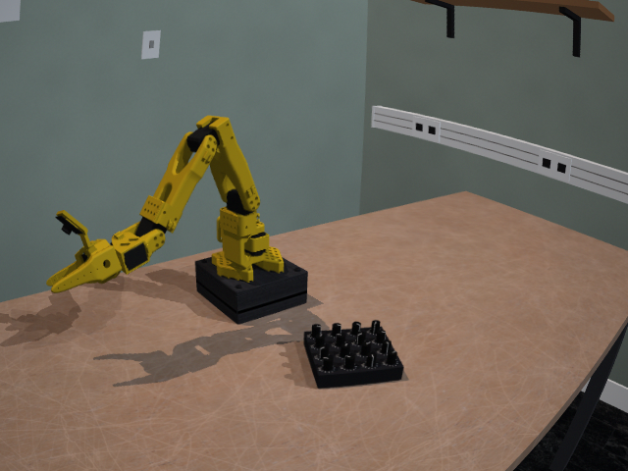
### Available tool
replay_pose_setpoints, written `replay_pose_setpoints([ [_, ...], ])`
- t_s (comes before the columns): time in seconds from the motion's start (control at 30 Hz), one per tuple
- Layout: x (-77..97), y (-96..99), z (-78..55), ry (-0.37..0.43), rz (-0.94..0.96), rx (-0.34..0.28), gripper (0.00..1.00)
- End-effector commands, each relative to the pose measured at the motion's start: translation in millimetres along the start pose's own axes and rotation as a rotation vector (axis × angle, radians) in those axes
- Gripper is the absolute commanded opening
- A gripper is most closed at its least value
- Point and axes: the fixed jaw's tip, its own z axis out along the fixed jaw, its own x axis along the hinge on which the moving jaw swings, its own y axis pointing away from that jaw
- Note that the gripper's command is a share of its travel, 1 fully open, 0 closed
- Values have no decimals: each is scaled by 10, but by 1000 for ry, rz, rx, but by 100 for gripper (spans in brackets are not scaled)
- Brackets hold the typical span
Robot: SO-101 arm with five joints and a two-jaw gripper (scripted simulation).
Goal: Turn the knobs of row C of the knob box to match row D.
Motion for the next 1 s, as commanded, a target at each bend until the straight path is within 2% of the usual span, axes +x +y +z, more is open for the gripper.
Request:
replay_pose_setpoints([
  [0.0,-25,9,-58,53,1,17,40],
  [0.3,-19,7,-282,230,1,74,40],
  [0.37,-19,7,-282,230,1,74,40],
  [0.57,24,-7,-541,372,1,120,40],
  [0.87,155,-49,-1032,589,1,189,40],
  [0.93,155,-49,-1032,589,1,189,40],
  [0.97,172,-55,-1088,611,1,197,40],
])
